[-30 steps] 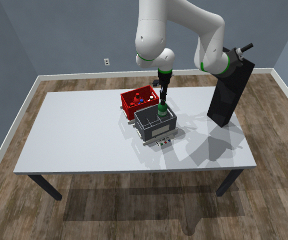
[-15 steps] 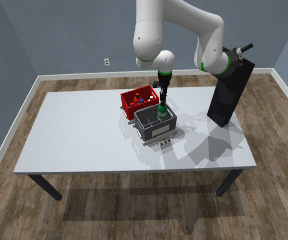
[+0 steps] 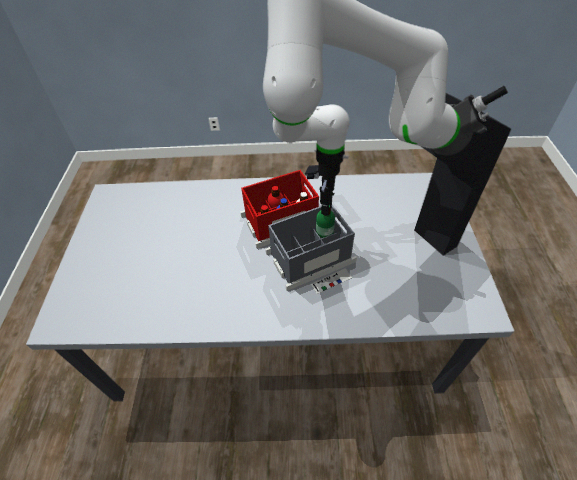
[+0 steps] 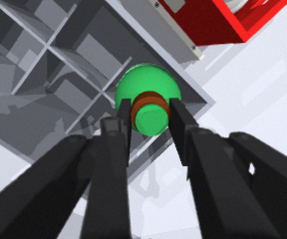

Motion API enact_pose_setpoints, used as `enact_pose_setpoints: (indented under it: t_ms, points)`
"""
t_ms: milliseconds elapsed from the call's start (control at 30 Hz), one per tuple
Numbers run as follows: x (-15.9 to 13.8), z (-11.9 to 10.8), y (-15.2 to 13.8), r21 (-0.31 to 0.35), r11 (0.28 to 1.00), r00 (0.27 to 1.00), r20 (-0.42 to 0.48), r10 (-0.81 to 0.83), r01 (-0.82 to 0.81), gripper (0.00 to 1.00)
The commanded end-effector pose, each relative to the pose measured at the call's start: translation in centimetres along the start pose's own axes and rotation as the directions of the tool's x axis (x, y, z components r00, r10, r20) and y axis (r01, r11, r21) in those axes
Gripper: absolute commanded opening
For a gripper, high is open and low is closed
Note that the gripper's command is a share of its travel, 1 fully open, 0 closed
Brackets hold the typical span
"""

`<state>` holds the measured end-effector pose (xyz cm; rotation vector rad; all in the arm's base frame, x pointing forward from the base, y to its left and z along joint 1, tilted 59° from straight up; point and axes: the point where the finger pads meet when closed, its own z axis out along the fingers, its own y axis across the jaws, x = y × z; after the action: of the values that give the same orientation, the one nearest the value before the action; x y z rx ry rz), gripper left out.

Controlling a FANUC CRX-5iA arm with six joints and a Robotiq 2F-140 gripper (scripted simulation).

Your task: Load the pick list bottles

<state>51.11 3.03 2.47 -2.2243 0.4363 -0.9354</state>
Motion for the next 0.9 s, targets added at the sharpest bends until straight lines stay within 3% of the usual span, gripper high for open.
enact_pose_setpoints:
  t_ms: [0, 867]
  points:
    - [0.0, 0.2, 0.0, -0.001, 1.0, 1.0, -0.001, 0.0, 0.0, 0.1]
    - [0.0, 2.6, 0.0, -0.001, 1.0, 1.0, -0.001, 0.0, 0.0, 0.1]
